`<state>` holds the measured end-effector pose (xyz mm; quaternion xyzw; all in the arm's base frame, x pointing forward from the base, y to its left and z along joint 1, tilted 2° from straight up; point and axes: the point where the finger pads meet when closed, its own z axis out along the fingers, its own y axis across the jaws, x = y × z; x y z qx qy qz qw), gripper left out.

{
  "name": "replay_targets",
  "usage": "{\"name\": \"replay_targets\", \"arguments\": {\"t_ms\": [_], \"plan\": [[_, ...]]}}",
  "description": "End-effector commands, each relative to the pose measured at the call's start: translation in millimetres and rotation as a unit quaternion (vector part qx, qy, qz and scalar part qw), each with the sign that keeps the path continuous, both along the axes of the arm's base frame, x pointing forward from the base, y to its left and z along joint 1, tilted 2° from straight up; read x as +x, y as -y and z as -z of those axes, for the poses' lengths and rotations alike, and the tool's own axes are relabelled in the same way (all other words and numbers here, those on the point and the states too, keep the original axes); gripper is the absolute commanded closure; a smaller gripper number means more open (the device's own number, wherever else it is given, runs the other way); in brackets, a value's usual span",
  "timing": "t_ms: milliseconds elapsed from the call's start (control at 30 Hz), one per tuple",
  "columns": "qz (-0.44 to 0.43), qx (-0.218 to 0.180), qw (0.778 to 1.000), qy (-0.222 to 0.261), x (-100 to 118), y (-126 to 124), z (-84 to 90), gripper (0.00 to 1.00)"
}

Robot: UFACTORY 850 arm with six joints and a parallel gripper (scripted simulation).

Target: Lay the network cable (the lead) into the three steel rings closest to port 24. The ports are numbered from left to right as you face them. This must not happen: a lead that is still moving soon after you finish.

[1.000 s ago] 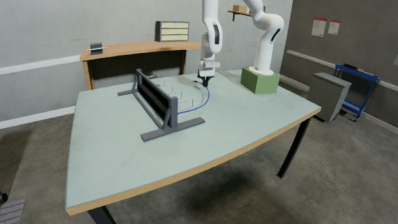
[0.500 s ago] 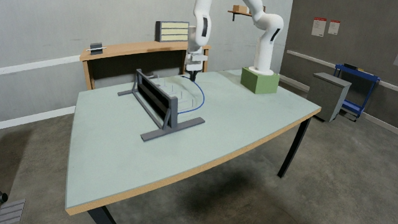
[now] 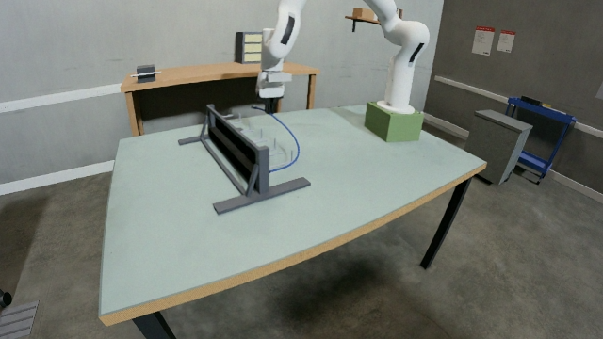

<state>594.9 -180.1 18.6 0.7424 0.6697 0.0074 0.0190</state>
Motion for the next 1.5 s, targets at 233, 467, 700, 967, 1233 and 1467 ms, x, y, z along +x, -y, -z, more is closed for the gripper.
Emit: {"name": "replay_targets", "arguments": {"t_ms": [233, 467, 700, 967, 1233, 1467], "plan": [[-0.033, 0.003, 0.999, -0.003, 71, 36, -33.3, 1.0], [-0.047, 0.002, 0.999, -0.003, 100, 50, -48.2, 1.0], [-0.047, 0.002, 0.999, -0.003, 116, 51, -48.8, 1.0], [-0.047, 0.002, 0.999, -0.003, 139, 51, -49.6, 1.0], [-0.047, 0.002, 0.999, -0.003, 139, 51, -49.6, 1.0], [-0.047, 0.002, 0.999, -0.003, 140, 51, -49.6, 1.0]]}}
